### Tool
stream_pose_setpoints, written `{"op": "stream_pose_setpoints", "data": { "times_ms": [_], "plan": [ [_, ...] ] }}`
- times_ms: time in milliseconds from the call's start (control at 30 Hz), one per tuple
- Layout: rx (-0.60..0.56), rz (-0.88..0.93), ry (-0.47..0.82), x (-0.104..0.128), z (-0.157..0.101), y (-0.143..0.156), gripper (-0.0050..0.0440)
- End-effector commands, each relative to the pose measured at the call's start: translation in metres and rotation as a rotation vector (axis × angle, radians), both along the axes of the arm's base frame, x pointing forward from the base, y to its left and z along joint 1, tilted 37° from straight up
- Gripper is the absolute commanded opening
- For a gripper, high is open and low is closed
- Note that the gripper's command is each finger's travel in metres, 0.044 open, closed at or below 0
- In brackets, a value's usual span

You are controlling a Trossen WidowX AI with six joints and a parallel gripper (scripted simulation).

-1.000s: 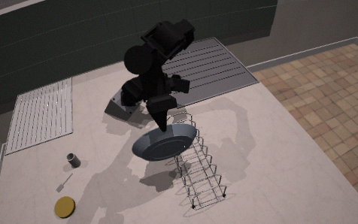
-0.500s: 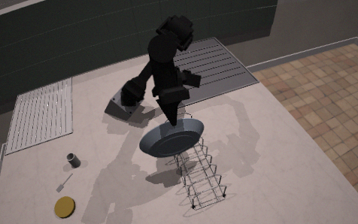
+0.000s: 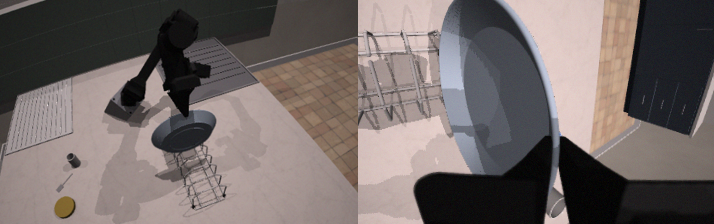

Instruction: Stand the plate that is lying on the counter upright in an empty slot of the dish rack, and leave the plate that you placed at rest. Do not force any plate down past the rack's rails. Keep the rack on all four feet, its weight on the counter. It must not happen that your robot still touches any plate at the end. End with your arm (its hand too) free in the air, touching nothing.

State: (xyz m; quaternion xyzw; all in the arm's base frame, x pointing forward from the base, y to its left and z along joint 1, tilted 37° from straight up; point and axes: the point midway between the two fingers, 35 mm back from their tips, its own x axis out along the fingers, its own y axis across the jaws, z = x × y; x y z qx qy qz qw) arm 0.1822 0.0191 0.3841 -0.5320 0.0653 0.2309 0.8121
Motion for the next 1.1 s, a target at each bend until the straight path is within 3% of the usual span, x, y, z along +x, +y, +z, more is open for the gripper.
{"op": "stream_pose_setpoints", "data": {
  "times_ms": [0, 1067],
  "plan": [
    [0.002, -0.005, -0.040, -0.0055, 0.0118, 0.0068, 0.0000],
    [0.014, -0.008, -0.054, -0.0093, 0.0156, 0.0101, 0.0000]
  ]
}}
